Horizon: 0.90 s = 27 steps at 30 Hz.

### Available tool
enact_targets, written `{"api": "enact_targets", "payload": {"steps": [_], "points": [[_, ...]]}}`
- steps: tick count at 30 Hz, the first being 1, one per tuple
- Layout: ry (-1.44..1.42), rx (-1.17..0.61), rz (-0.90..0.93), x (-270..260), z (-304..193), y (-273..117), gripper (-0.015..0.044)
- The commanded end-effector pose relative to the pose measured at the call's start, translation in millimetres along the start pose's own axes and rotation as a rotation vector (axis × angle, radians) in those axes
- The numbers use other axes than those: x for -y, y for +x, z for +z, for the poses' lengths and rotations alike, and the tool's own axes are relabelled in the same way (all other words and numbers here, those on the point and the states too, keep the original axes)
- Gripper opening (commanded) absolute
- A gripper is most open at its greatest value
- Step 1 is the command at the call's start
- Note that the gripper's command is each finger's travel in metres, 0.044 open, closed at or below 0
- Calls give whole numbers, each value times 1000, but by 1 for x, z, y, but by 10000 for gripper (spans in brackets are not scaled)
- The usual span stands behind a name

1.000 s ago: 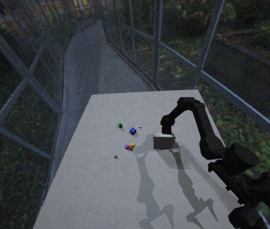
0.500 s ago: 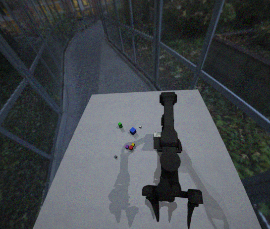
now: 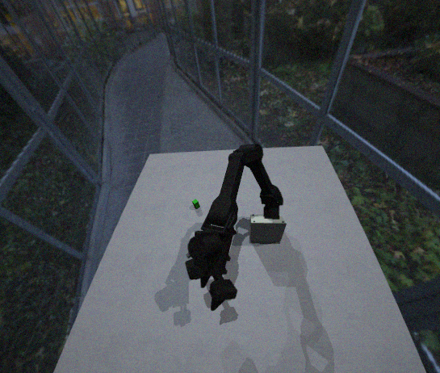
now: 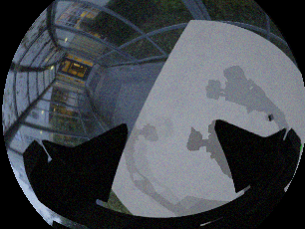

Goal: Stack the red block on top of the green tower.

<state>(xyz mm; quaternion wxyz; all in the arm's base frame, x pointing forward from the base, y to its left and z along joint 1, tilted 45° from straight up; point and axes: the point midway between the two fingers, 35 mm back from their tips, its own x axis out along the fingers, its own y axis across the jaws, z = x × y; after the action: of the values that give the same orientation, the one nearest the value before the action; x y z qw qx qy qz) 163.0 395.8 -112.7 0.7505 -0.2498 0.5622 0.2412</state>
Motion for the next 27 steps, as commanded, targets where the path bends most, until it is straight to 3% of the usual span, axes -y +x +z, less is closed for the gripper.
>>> {"api": "enact_targets", "payload": {"steps": [1,18,27], "points": [[153,-62,-151,65,-5,-1,440],[634,-321,-728,278,-90,-56,440],[664,-342,-774,290,-97,-62,440]]}}
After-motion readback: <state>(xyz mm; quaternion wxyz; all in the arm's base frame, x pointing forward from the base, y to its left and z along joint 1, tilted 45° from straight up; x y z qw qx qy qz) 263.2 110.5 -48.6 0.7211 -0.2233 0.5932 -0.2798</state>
